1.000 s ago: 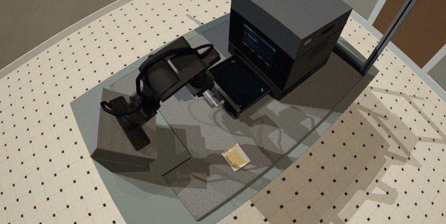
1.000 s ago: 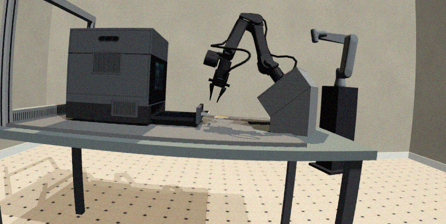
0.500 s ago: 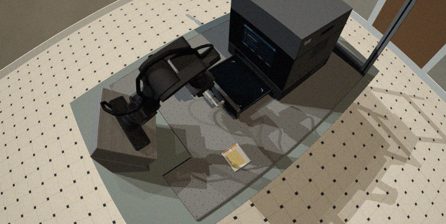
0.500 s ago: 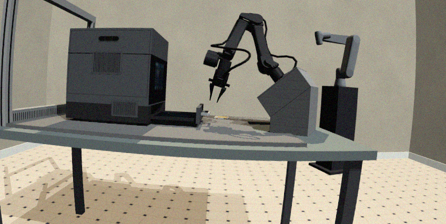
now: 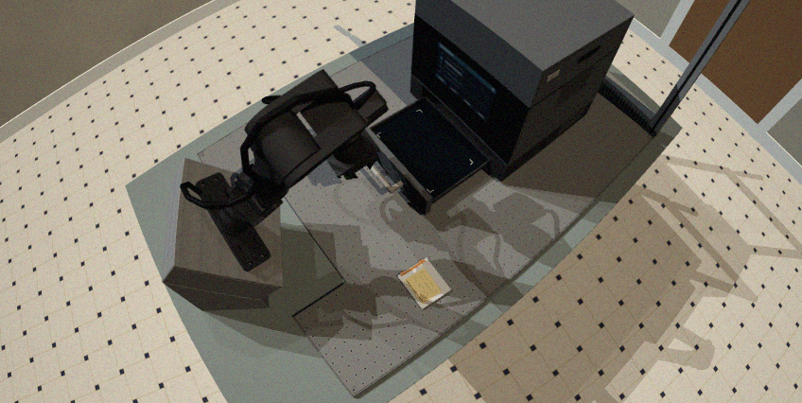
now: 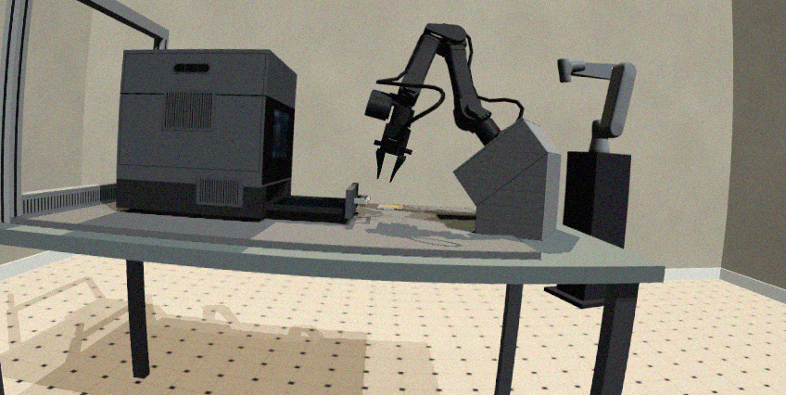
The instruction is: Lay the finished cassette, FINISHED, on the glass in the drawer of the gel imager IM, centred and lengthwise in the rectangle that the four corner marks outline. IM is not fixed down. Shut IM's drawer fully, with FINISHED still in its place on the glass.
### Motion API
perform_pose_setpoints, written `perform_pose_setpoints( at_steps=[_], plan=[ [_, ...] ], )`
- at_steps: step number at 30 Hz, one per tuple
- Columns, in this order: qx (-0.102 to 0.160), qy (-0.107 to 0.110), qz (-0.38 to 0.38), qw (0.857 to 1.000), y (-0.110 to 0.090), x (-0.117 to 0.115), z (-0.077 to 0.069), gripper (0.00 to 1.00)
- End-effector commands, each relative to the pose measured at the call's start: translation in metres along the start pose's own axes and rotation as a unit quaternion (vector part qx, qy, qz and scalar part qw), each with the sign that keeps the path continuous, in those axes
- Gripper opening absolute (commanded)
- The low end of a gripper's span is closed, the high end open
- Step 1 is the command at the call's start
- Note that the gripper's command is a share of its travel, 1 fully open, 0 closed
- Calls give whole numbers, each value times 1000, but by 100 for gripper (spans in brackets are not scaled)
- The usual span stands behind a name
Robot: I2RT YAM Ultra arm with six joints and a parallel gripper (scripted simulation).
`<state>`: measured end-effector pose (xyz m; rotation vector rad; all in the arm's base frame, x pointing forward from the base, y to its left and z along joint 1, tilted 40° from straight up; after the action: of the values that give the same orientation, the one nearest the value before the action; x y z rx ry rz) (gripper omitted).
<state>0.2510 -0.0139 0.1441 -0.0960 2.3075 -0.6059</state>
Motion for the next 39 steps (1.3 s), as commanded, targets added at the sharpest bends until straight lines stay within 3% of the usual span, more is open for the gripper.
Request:
perform_pose_setpoints(
  at_steps=[1, 5, 7, 8, 10, 16, 22, 24, 30, 39],
  plan=[
    [3, 0, 73, 997, 7, 13, -9, 35],
    [9, 11, 138, 990, 11, 28, -11, 35],
    [9, 11, 138, 990, 11, 28, -11, 35],
    [10, 5, 160, 987, 9, 14, -11, 35],
    [13, 16, 188, 982, 11, 15, -9, 35],
    [20, 32, 284, 958, 11, 12, -9, 35],
    [28, 48, 376, 925, 11, 9, -9, 35],
    [28, 48, 376, 925, 11, 9, -9, 35],
    [27, 67, 465, 882, 11, 6, -8, 35],
    [45, 89, 595, 798, 4, 4, -6, 35]
  ],
)
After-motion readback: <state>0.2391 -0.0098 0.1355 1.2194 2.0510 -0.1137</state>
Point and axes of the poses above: the point where the finger pads meet when closed, its own z axis out along the fingers, its own x axis across the jaws, y = z × x, the point moved 8 cm from there along -z, back along the fingers, and after that the axes turned 15 degrees about -z, right-handed, at the moved point
